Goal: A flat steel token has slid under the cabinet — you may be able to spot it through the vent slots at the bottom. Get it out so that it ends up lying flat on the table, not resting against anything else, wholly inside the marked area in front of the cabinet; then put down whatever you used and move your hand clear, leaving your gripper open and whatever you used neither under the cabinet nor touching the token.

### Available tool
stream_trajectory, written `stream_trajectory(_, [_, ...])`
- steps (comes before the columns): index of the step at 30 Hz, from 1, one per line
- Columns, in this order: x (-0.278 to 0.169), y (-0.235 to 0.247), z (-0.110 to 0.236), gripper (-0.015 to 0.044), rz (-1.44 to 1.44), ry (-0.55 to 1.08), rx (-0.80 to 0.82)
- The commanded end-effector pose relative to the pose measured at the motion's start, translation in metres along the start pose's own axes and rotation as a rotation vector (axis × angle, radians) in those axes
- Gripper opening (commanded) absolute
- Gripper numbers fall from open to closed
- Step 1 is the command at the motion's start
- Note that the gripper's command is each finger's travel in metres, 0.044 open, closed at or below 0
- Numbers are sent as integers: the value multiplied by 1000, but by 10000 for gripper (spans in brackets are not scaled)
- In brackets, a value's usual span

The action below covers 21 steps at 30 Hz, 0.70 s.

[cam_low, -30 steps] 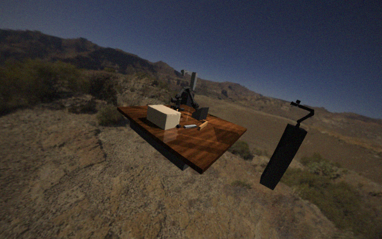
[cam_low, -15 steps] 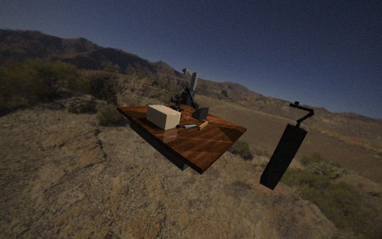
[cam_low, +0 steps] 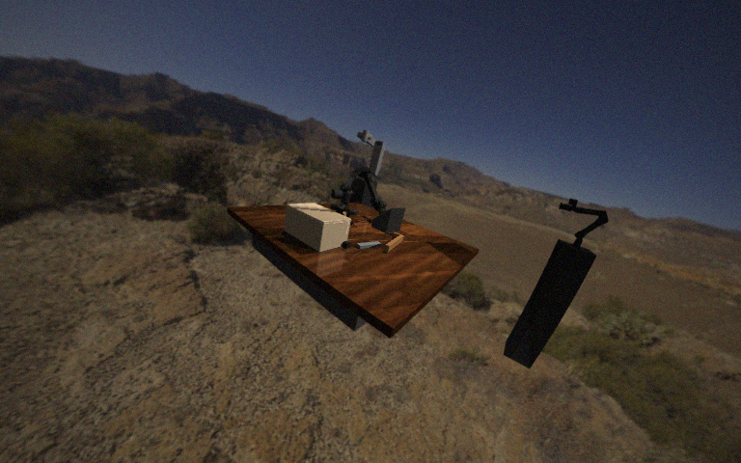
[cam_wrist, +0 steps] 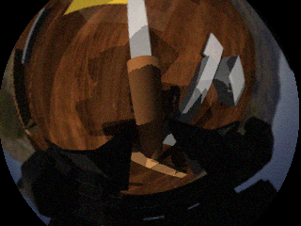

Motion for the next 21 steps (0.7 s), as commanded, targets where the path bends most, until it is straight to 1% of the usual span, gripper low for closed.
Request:
stream_trajectory(1, [0, 0, 0, 191, 0, 0, 0])
stream_trajectory(2, [0, 0, 0, 165, 0, 0, 0])
stream_trajectory(11, [0, 0, 0, 105, 0, 0, 0])
stream_trajectory(15, [0, 0, 0, 0, 0, 0, 0])
stream_trajectory(21, [3, 0, 0, 0, -2, 0, 1])
Point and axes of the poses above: the point midway between the two fingers, 35 mm back from their tips, its own z axis back along the fingers, its own y axis across the jaws, x = y × z, the point moved 2 cm from there along z, back along the fingers, and after that the axes turned 2 degrees about -z, right-handed, at the moved point
